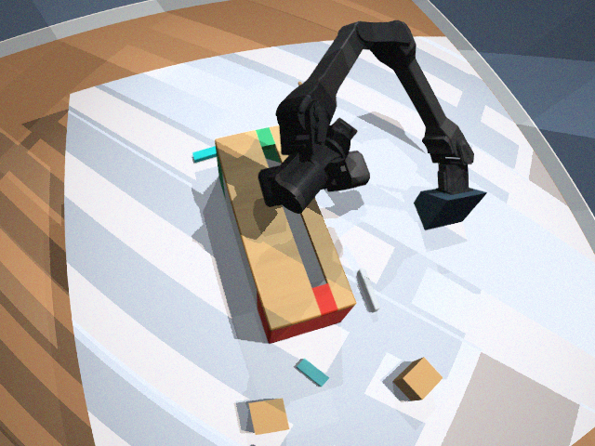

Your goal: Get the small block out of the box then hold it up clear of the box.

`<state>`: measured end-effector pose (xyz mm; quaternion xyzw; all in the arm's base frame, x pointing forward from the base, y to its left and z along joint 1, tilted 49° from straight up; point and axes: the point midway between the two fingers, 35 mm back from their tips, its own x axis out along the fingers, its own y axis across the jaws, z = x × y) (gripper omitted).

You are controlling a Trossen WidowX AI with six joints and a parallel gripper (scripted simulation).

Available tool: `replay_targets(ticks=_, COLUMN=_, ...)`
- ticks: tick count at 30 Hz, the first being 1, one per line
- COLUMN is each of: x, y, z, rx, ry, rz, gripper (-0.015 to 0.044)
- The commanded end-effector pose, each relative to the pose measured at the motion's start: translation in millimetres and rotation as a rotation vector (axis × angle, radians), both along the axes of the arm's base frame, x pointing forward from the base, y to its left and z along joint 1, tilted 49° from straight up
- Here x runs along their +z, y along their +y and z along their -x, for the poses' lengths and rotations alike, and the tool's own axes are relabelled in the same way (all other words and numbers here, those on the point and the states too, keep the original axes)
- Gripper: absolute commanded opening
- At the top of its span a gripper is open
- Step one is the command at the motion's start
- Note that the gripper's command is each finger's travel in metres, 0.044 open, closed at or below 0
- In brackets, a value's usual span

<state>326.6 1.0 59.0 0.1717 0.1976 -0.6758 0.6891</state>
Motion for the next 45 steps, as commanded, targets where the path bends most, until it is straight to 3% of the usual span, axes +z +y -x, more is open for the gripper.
replay_targets(ticks=1, x=4.6, y=-3.9, z=-0.8, rx=0.003, ry=-0.002, rz=0.003, gripper=0.04)
replay_targets(ticks=45, x=57.9, y=-51.1, z=-4.3, rx=0.003, ry=-0.002, rz=0.006, gripper=0.04)
